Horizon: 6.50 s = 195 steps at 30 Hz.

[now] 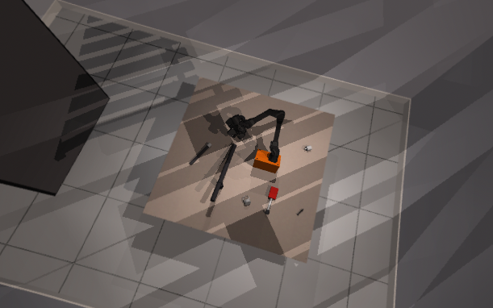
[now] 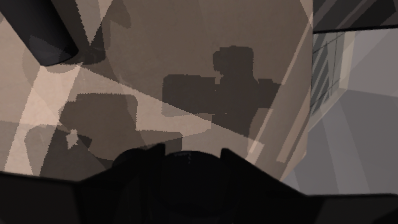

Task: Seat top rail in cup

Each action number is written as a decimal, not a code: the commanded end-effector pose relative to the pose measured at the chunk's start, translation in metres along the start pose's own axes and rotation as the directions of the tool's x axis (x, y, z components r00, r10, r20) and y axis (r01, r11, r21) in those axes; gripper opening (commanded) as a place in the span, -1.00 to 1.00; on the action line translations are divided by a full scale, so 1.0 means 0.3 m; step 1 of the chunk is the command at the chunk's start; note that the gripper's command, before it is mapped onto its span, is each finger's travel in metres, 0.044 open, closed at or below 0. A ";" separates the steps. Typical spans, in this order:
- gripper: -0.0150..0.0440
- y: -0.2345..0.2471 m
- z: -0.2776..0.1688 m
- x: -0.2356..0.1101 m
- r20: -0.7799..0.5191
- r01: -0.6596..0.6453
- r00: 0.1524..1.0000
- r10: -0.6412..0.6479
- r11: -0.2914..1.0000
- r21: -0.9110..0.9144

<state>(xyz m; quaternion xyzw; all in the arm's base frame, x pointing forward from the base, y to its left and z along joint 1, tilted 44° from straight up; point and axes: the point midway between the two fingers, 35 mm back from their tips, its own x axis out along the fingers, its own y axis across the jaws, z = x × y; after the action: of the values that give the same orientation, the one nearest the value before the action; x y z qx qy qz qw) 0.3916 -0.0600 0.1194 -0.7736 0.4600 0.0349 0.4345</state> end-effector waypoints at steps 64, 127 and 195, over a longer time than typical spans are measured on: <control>-0.49 0.111 -0.027 -0.060 0.205 0.035 0.978 0.042 0.932 -0.360; 1.00 0.131 0.419 -0.559 0.235 -0.237 0.970 0.063 0.467 0.852; 1.00 0.402 0.547 -0.102 0.008 0.454 0.864 0.504 -0.785 0.421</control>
<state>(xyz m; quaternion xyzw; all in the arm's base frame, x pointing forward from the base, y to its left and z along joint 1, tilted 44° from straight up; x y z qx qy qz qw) 0.3424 0.0574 -0.0414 0.2737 0.2843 -0.5940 0.7011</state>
